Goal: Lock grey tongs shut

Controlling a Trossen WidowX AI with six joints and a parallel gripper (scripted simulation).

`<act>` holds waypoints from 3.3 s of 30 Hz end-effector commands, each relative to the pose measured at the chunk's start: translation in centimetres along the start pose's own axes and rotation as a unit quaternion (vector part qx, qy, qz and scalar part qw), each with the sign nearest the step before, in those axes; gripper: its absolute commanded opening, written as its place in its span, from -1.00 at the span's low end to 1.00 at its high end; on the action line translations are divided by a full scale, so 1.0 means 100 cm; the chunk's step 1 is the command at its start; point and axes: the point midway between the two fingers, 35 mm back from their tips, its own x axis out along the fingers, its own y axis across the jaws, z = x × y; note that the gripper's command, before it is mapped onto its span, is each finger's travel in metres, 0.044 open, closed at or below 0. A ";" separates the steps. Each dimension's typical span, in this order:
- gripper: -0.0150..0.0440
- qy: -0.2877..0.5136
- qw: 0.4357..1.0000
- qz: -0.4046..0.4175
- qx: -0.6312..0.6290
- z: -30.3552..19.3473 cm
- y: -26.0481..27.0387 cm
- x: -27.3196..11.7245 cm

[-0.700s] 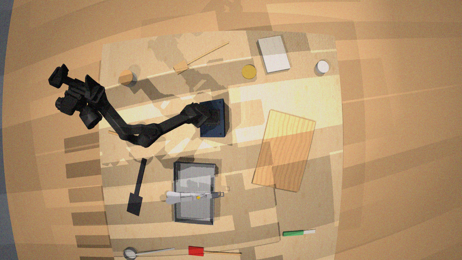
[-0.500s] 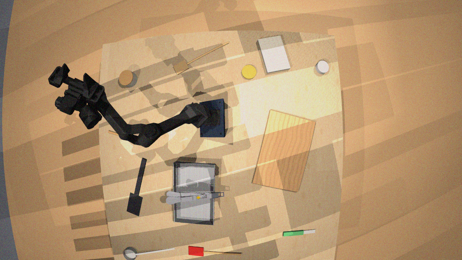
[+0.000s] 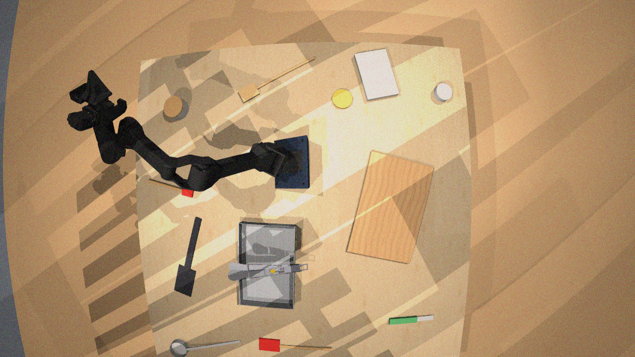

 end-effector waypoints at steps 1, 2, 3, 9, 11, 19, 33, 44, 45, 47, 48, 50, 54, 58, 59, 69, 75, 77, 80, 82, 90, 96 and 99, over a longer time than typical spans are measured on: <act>-0.92 0.027 0.995 0.077 -0.050 -0.017 0.041 -0.018; -1.00 0.032 0.993 0.095 -0.060 -0.020 0.050 -0.023; -1.00 0.037 0.991 0.112 -0.069 -0.024 0.058 -0.029; -1.00 0.061 0.965 0.227 -0.119 -0.041 0.107 -0.074; -1.00 0.066 0.952 0.267 -0.134 -0.046 0.121 -0.093; -1.00 0.070 0.883 0.427 -0.183 -0.056 0.165 -0.183; -1.00 0.011 0.695 0.679 -0.236 -0.041 0.167 -0.375; -1.00 -0.082 0.496 0.834 -0.229 -0.003 0.086 -0.525; -1.00 -0.092 0.476 0.844 -0.227 0.001 0.075 -0.537; -1.00 -0.114 0.436 0.864 -0.223 0.008 0.052 -0.559; -1.00 -0.126 0.416 0.873 -0.221 0.012 0.039 -0.570; -1.00 -0.149 0.375 0.889 -0.215 0.020 0.013 -0.589; -1.00 -0.198 0.292 0.914 -0.203 0.034 -0.045 -0.621; -1.00 -0.247 0.208 0.928 -0.185 0.048 -0.108 -0.644; -1.00 -0.258 0.187 0.931 -0.179 0.051 -0.125 -0.648; -1.00 -0.372 -0.005 0.919 -0.131 0.069 -0.288 -0.657; -1.00 -0.410 -0.063 0.901 -0.128 0.064 -0.342 -0.647; -1.00 -0.454 -0.090 0.874 -0.146 0.053 -0.359 -0.645; -1.00 -0.551 -0.146 0.801 -0.183 0.028 -0.393 -0.637; -1.00 -0.627 -0.189 0.726 -0.209 0.008 -0.416 -0.627; -1.00 -0.792 -0.283 0.479 -0.253 -0.034 -0.457 -0.590; -1.00 -0.792 -0.283 0.479 -0.253 -0.034 -0.457 -0.590; -1.00 -0.792 -0.283 0.479 -0.253 -0.034 -0.457 -0.590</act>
